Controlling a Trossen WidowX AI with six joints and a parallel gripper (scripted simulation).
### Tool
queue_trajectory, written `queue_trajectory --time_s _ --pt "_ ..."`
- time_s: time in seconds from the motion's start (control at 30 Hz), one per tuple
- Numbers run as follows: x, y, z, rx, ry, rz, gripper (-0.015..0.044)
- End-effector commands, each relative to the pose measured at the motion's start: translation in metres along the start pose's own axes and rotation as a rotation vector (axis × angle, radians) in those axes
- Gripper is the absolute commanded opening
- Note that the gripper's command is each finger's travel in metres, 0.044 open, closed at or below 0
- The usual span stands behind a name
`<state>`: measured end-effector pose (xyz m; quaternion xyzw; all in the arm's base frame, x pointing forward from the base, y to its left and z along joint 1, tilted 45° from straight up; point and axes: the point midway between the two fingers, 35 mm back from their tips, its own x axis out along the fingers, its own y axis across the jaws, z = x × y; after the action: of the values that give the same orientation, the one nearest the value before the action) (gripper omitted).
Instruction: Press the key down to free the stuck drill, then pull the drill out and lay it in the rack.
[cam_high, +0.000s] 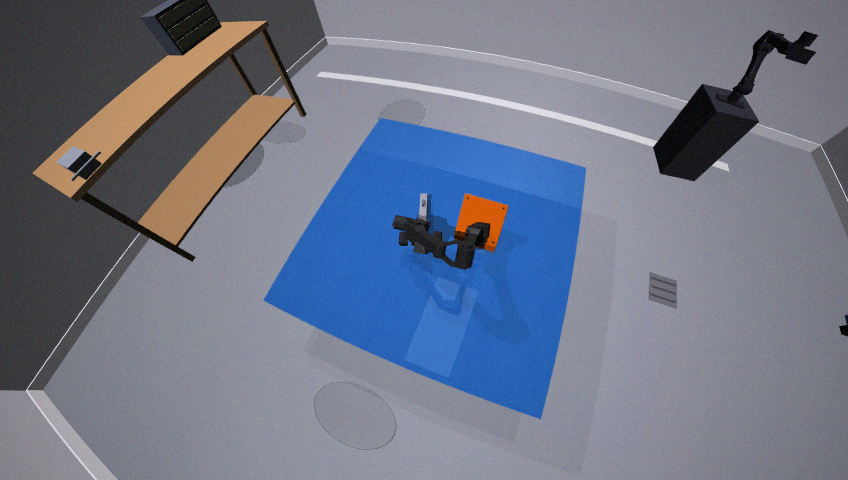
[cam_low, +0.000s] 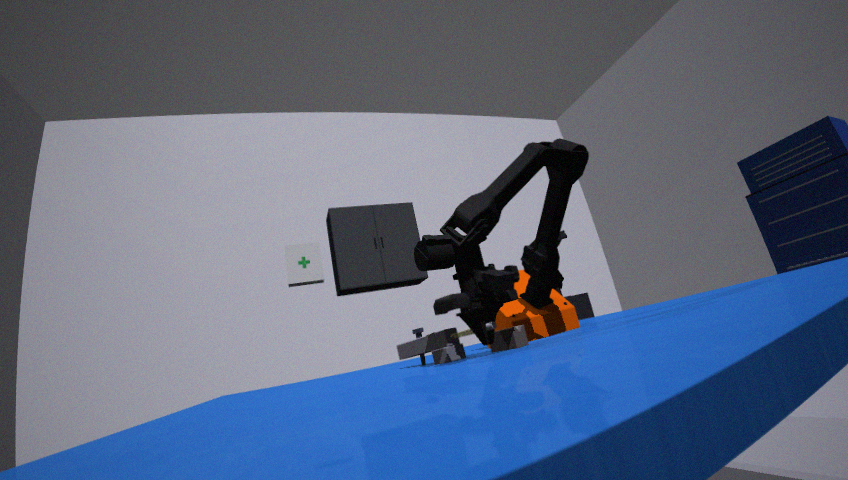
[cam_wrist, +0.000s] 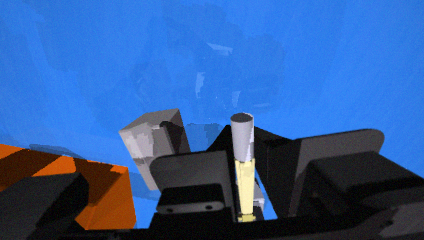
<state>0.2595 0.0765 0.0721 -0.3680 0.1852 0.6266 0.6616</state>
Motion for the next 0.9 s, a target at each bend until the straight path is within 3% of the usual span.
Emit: queue_trajectory --time_s 0.0,0.87 --pt "0.0 0.001 0.007 0.006 0.0 0.002 0.0" --pt "-0.008 0.004 0.025 0.006 -0.001 0.002 0.0"
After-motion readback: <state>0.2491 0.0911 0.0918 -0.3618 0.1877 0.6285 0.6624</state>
